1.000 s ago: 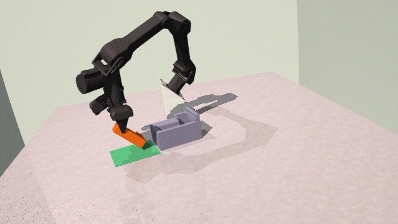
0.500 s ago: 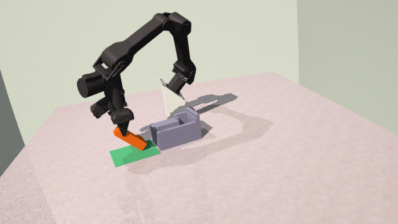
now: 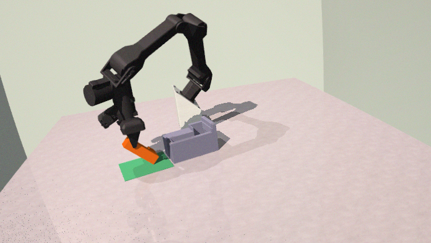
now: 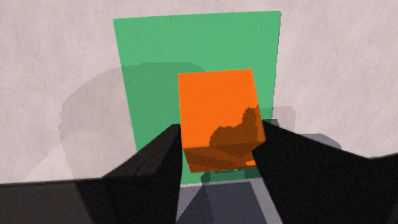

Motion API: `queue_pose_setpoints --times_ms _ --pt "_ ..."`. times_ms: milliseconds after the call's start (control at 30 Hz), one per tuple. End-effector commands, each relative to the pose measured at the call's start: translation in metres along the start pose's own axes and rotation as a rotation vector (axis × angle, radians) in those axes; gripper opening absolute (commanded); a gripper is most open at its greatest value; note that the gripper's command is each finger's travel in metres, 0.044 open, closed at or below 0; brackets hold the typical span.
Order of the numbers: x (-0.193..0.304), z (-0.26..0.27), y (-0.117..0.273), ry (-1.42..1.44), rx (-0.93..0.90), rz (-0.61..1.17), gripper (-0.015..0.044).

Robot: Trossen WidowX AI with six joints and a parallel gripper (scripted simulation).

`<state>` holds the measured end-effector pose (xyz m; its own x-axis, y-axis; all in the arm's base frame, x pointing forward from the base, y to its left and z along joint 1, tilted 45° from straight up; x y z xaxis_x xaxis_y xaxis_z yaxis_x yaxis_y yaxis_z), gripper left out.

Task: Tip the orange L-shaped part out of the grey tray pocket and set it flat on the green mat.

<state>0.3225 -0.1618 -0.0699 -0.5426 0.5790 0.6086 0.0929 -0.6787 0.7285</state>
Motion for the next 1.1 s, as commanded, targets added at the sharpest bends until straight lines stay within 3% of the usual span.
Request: queue_pose_setpoints --times_ms 0,133,233,333,1067 --pt "0.000 0.000 0.000 0.000 0.000 0.000 0.0236" --pt "-0.002 0.001 0.023 -0.002 0.000 -0.001 0.0341" --pt "-0.003 0.001 0.062 -0.005 -0.002 -0.001 0.0400" --pt "0.000 -0.001 0.087 -0.007 -0.003 -0.001 0.0400" --pt "-0.003 -0.003 0.083 -0.014 -0.016 -0.009 0.0400"
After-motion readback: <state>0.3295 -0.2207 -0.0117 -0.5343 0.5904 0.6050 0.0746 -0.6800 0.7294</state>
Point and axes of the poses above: the point midway between the two fingers, 35 mm back from their tips, its own y axis back along the fingers, its own z axis across the jaws, x = y × z, the point moved 9 cm from there along y, back along the fingers, and after that the axes turned 12 degrees about y, right-handed, at the moved point
